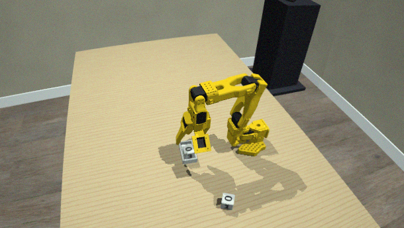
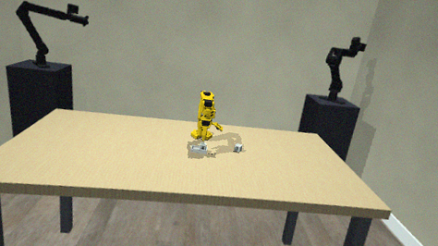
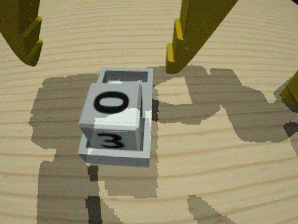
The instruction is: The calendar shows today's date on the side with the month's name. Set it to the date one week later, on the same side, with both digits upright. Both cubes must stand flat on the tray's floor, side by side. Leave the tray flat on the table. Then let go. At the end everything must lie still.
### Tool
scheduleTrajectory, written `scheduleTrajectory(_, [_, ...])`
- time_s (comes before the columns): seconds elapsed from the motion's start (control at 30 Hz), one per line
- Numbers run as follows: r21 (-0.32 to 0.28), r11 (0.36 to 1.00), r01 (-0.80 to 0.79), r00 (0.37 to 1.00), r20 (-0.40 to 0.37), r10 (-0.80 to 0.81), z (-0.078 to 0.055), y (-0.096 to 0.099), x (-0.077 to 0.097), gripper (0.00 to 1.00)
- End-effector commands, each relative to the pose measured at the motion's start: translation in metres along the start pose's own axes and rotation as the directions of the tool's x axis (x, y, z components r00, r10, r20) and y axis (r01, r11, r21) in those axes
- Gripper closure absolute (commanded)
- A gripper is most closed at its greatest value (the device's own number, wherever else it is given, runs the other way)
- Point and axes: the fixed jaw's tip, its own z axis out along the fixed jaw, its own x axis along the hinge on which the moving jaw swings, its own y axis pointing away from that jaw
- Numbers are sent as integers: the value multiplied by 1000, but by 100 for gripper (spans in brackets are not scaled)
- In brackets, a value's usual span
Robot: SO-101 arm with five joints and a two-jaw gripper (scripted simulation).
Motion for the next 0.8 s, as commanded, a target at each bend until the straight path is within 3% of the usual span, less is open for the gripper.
scheduleTrajectory(0.0, [12,1000,-17,1000,3,17,0,-2,1,65])
scheduleTrajectory(0.4, [12,1000,-17,1000,3,17,8,-3,1,65])
scheduleTrajectory(0.77, [12,1000,-17,1000,3,17,25,-3,1,65])
